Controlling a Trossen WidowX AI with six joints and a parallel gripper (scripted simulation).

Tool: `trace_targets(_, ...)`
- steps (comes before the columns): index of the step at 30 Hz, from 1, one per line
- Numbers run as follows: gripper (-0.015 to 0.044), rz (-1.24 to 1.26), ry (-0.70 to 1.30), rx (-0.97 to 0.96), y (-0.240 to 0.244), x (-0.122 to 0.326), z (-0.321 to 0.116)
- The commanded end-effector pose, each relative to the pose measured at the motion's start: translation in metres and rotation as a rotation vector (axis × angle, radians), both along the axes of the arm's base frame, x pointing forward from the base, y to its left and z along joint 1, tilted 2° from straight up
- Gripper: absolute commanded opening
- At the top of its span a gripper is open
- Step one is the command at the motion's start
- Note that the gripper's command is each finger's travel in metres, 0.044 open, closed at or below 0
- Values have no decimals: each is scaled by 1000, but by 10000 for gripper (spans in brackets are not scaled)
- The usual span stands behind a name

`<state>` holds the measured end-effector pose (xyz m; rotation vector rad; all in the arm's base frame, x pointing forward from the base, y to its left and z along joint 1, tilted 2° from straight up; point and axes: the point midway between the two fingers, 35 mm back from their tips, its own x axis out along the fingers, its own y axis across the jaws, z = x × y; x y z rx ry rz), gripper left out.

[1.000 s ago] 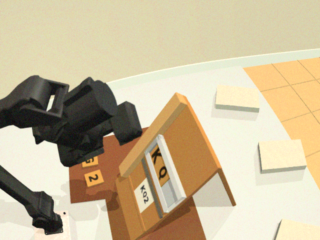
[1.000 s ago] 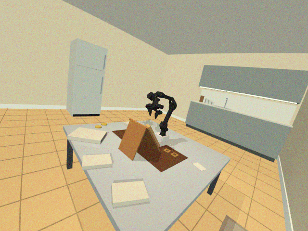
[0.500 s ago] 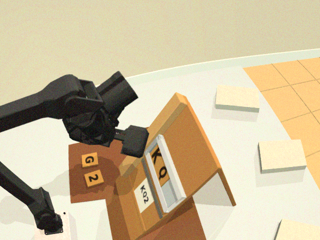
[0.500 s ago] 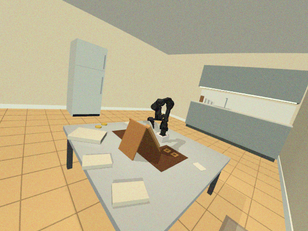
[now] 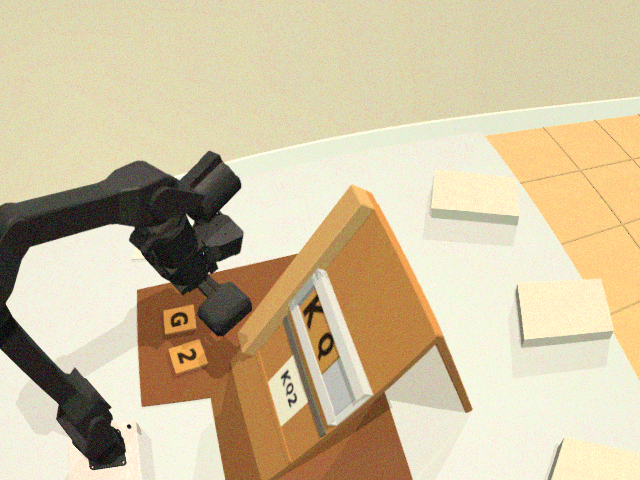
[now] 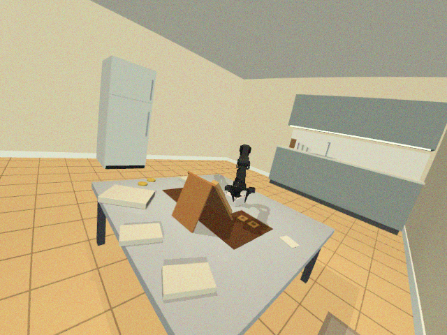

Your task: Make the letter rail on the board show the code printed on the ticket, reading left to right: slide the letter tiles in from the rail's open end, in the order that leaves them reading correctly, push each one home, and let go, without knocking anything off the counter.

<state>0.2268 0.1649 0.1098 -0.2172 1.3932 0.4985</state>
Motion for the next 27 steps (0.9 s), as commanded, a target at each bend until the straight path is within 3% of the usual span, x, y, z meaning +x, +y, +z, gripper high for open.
trace_targets(1, 340, -243, 90, -120, 21, -42, -52)
trace_targets(7, 340, -404, 92, -181, 27, -68, -79)
trace_targets(20, 340, -404, 91, -181, 25, -61, -80)
trace_targets(27, 340, -404, 91, -181, 25, -61, -111)
